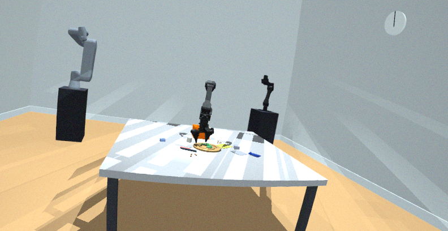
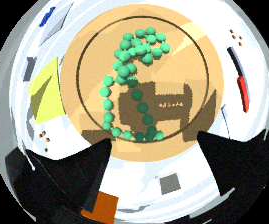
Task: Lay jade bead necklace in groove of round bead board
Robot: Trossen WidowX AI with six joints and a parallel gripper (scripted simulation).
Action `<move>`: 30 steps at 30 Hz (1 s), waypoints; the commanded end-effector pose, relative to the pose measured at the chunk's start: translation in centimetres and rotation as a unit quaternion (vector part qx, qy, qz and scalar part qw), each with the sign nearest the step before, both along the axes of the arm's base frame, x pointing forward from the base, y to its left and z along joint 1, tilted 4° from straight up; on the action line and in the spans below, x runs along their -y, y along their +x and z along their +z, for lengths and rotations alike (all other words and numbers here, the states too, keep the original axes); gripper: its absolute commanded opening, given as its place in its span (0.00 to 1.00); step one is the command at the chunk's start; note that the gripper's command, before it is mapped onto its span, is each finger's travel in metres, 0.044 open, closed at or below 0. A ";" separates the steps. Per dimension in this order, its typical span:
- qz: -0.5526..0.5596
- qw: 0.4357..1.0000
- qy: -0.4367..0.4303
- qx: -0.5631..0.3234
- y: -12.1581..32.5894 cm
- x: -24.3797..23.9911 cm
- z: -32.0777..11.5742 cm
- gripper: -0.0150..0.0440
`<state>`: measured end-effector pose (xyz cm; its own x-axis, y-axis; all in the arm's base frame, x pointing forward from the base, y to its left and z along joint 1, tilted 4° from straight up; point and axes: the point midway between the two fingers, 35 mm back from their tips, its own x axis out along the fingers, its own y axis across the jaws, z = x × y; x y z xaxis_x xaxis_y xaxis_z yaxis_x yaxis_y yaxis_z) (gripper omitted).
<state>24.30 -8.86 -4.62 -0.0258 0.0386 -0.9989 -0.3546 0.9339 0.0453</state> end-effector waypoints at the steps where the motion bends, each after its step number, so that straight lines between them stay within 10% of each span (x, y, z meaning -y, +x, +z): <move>1: 0.002 1.000 0.001 0.000 0.0 0.0 0.0 1.00; 7: 0.002 1.000 0.001 0.000 0.0 0.0 0.0 1.00; 19: -0.134 0.991 -0.001 -0.006 0.8 -4.9 3.4 0.47; 30: -0.134 0.991 -0.001 -0.006 0.8 -5.0 1.8 0.46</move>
<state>25.61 -4.05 -2.06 -0.0066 0.0369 -0.9993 -0.0989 0.9944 0.0373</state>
